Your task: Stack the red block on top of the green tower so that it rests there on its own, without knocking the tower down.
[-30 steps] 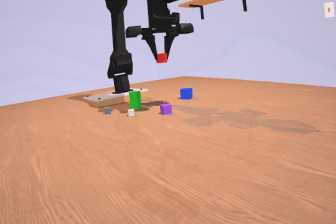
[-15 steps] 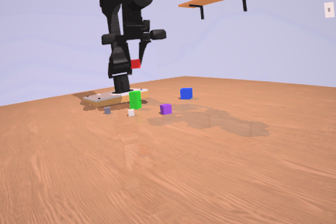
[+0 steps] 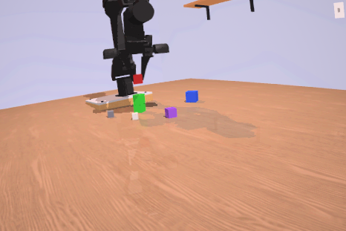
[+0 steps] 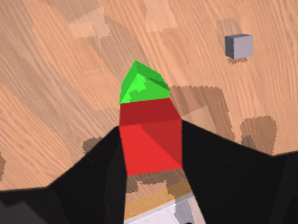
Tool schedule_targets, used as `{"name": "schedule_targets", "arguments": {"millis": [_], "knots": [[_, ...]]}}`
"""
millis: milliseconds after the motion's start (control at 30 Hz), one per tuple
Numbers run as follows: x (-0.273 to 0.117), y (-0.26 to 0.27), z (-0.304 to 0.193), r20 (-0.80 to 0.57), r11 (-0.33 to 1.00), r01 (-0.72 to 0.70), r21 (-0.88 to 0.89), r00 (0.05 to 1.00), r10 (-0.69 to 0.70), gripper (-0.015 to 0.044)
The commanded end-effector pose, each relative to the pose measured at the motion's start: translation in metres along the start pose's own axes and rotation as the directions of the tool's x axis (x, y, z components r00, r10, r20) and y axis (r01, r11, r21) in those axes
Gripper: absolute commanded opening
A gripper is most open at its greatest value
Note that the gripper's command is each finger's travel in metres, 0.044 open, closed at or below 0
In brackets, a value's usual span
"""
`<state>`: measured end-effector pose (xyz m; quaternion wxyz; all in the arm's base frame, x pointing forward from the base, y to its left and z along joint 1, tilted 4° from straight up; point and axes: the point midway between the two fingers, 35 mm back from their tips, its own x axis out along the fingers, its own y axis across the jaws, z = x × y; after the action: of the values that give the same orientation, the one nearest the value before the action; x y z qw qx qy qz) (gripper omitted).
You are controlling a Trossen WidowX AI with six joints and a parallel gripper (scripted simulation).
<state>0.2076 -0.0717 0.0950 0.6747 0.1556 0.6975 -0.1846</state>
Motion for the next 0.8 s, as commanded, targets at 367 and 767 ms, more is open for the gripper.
{"name": "schedule_targets", "arguments": {"millis": [367,767], "knots": [[0.032,-0.001,0.0,0.008,1.0,0.002,-0.005,1.0,-0.002,0.0],[0.032,-0.001,0.0,0.008,1.0,0.002,-0.005,1.0,-0.002,0.0]]}}
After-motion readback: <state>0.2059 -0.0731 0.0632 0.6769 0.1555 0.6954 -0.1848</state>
